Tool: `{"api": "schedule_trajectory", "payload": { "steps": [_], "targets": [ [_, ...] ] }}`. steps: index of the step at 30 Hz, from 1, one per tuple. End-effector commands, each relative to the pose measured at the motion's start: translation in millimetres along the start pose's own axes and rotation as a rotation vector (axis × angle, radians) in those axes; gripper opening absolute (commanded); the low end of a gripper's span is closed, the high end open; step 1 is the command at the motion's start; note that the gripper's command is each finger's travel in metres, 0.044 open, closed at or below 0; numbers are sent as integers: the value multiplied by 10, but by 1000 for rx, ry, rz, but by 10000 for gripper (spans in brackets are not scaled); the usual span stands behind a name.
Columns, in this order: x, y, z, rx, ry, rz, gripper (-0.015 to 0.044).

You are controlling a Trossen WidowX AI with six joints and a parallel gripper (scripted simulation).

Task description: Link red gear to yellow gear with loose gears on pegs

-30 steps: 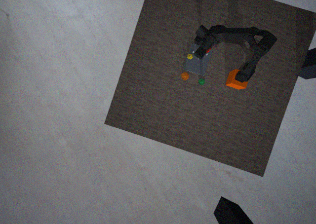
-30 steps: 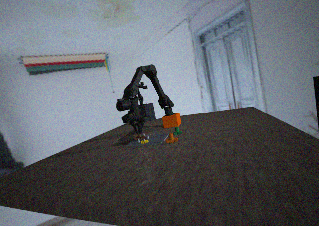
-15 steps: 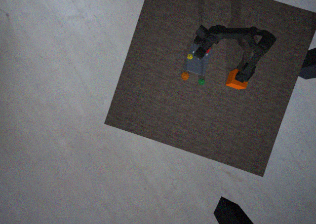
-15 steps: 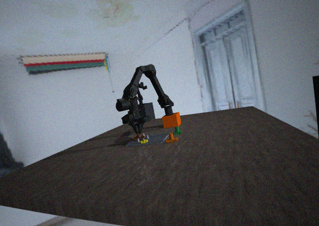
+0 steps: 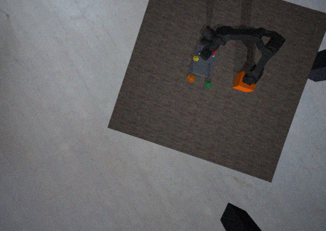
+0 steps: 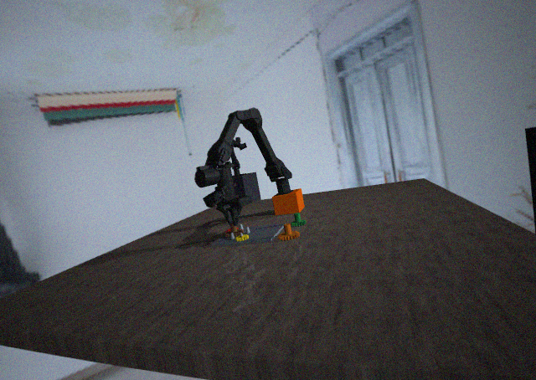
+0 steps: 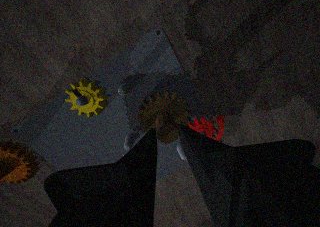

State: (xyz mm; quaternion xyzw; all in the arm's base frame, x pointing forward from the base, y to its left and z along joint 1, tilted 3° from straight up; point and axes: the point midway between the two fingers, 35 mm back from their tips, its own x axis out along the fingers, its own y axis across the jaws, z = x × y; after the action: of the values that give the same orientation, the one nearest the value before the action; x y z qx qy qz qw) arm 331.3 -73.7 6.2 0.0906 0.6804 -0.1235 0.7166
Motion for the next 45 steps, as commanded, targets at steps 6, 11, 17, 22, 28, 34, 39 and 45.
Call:
{"api": "schedule_trajectory", "payload": {
  "steps": [6,11,17,22,28,34,39,45],
  "targets": [
    [-361,0,17,-27,-2,0,140],
    [-473,0,12,-27,-2,1,140],
    [-407,657,-354,-256,-2,10,298],
    [-409,1211,-913,-520,2,16,429],
    [-394,1589,-1600,-794,6,20,440],
    [-393,1623,-1662,-810,6,20,440],
    [-312,1620,-1661,-810,6,20,440],
    [-161,1621,-1663,-810,6,20,440]
  ]
}}
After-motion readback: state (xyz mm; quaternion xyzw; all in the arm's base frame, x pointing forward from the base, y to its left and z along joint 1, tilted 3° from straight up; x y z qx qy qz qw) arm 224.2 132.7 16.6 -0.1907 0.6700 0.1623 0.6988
